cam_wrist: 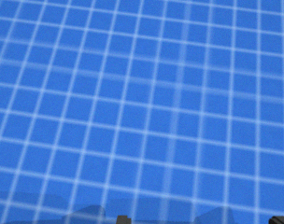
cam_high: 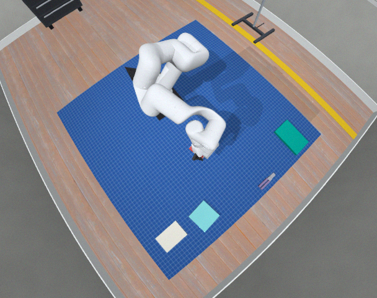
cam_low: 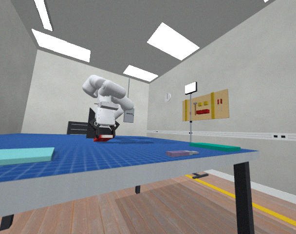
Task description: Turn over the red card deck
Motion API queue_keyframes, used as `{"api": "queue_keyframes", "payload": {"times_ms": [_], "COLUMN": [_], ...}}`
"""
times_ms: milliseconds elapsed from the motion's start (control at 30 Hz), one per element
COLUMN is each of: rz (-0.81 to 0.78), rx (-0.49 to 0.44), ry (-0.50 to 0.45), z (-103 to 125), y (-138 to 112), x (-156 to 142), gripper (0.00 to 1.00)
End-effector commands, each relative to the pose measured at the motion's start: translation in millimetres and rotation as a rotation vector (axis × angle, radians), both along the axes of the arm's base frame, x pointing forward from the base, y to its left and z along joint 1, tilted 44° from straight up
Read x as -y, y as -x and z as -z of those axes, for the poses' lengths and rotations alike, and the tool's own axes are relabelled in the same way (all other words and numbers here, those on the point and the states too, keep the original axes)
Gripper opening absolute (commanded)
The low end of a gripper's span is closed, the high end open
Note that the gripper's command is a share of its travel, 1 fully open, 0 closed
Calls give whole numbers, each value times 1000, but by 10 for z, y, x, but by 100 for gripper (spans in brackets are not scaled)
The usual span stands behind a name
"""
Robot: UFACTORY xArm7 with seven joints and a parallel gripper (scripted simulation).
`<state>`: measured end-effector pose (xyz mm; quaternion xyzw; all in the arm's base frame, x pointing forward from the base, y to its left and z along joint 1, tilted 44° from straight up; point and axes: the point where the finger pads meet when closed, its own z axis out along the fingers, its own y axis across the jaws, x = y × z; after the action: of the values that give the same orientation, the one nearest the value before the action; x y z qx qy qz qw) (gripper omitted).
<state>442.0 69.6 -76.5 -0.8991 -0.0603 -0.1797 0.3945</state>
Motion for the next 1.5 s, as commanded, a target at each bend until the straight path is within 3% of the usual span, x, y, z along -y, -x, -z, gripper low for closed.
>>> {"api": "queue_keyframes", "payload": {"times_ms": [0, 233, 1467], "rz": [46, 135, 68], "rx": [40, 130, 63], "ry": [-3, -35, -11], "z": [-61, -102, -263], "y": [29, 74, 386], "x": [86, 142, 412], "gripper": [84, 84, 84]}}
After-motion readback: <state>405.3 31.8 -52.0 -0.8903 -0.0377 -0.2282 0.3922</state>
